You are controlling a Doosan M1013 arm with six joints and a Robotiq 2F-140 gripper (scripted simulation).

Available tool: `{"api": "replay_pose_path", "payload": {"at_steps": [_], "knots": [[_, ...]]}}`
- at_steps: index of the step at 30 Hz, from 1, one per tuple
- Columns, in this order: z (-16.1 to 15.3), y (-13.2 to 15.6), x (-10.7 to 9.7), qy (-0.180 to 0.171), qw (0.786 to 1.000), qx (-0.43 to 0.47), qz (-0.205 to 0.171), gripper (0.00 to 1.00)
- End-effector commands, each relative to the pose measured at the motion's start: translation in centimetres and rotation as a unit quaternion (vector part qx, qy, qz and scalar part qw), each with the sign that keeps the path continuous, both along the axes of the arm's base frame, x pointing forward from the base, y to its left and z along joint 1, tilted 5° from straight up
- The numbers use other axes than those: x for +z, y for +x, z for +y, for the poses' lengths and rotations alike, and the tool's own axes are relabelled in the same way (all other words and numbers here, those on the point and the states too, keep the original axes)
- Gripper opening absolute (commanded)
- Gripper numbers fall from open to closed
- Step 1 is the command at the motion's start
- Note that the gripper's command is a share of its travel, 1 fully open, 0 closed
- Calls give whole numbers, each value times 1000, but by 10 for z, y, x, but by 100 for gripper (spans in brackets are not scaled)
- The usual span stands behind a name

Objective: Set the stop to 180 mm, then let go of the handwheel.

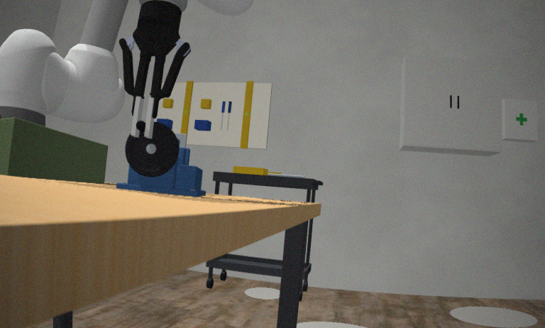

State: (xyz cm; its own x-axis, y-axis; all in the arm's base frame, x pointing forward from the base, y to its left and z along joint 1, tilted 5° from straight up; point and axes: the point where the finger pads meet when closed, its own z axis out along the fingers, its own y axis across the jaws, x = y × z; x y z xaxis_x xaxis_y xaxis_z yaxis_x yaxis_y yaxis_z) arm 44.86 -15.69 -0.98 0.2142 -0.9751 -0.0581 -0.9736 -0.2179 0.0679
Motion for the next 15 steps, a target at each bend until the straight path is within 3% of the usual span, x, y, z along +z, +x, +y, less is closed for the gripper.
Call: {"api": "replay_pose_path", "payload": {"at_steps": [1, 15], "knots": [[2, 10, 2, 0, 1000, -1, -2, 4], [8, 36, -10, 0, 1000, -1, -2, 4]]}}
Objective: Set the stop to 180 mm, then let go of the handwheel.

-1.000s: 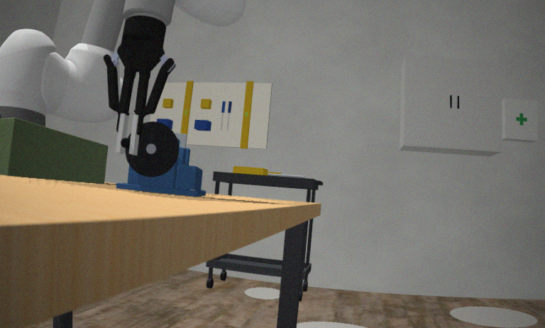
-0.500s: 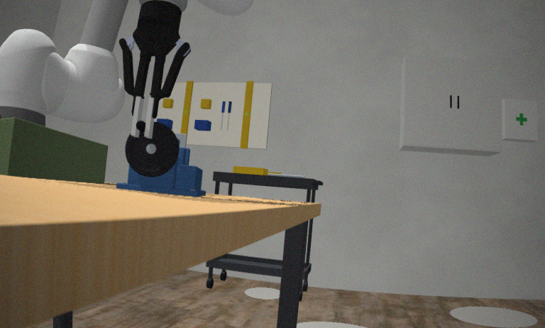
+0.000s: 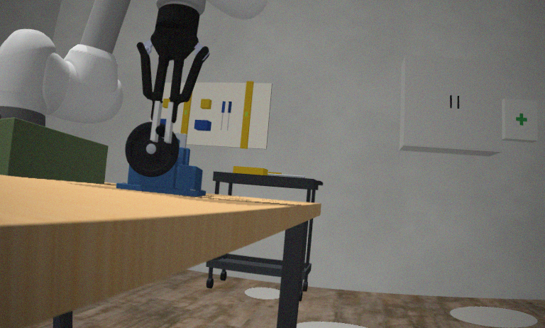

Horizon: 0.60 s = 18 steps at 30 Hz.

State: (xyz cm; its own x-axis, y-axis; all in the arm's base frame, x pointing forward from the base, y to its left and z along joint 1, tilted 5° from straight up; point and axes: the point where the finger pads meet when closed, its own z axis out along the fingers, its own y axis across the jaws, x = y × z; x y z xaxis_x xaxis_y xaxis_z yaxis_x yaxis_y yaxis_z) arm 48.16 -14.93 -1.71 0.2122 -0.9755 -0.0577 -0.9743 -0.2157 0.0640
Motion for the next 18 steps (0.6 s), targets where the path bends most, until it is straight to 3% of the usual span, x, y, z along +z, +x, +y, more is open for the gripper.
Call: {"api": "replay_pose_path", "payload": {"at_steps": [1, 18], "knots": [[1, 4, -4, 0, 1000, 0, 0, 4], [4, 10, -36, 0, 1000, 0, 0, 4]]}}
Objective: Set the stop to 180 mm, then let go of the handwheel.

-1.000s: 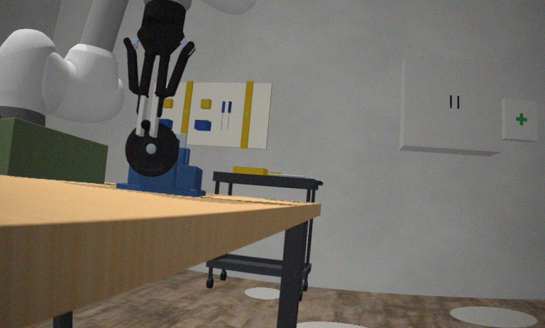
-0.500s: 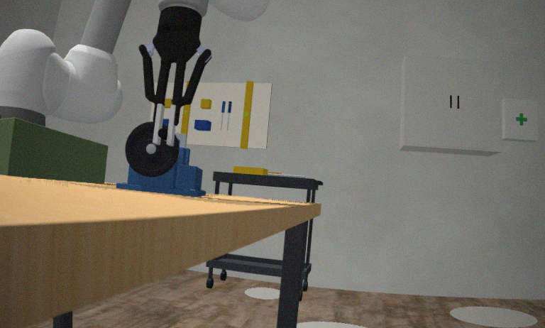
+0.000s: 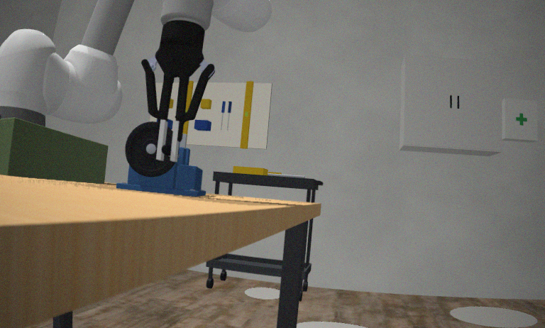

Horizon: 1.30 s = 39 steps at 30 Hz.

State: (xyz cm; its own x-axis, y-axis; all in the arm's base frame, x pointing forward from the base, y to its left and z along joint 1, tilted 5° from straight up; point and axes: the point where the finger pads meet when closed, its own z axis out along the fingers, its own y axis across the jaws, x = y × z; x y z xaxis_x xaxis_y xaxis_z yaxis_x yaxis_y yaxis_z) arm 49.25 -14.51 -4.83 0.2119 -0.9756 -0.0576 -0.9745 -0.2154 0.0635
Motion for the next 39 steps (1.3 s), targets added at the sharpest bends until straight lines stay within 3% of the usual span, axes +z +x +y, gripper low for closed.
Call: {"api": "replay_pose_path", "payload": {"at_steps": [1, 16, 39], "knots": [[0, -2, -7, 0, 1000, 0, 0, 4], [-5, -33, -31, 0, 1000, 0, 0, 4], [-13, -64, -14, 0, 1000, 0, 0, 4]]}}
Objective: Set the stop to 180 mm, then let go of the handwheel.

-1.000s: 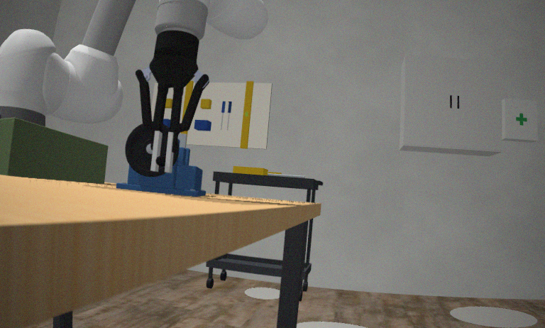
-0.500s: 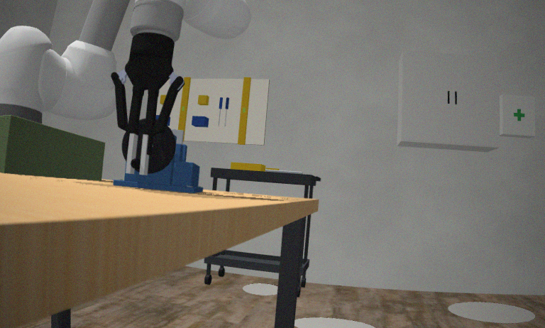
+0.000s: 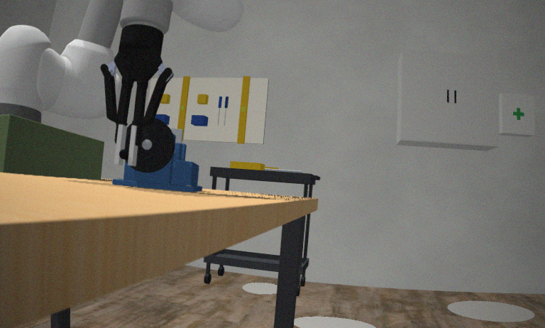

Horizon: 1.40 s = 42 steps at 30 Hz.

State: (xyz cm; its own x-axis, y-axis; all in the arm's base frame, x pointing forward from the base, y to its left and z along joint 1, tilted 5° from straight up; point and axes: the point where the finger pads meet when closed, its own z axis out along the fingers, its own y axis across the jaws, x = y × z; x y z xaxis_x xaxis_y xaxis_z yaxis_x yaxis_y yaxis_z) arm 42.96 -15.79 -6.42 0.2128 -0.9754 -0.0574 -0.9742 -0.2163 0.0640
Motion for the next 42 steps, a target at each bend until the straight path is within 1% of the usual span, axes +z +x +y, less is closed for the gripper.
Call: {"api": "replay_pose_path", "payload": {"at_steps": [1, 20, 31, 42], "knots": [[-1, -2, 3, 0, 1000, 0, 0, 4], [-3, -6, 25, 0, 1000, 0, 0, 4], [-2, 0, 41, 0, 1000, 0, 0, 4], [-1, 10, 51, 0, 1000, 0, 0, 4]]}}
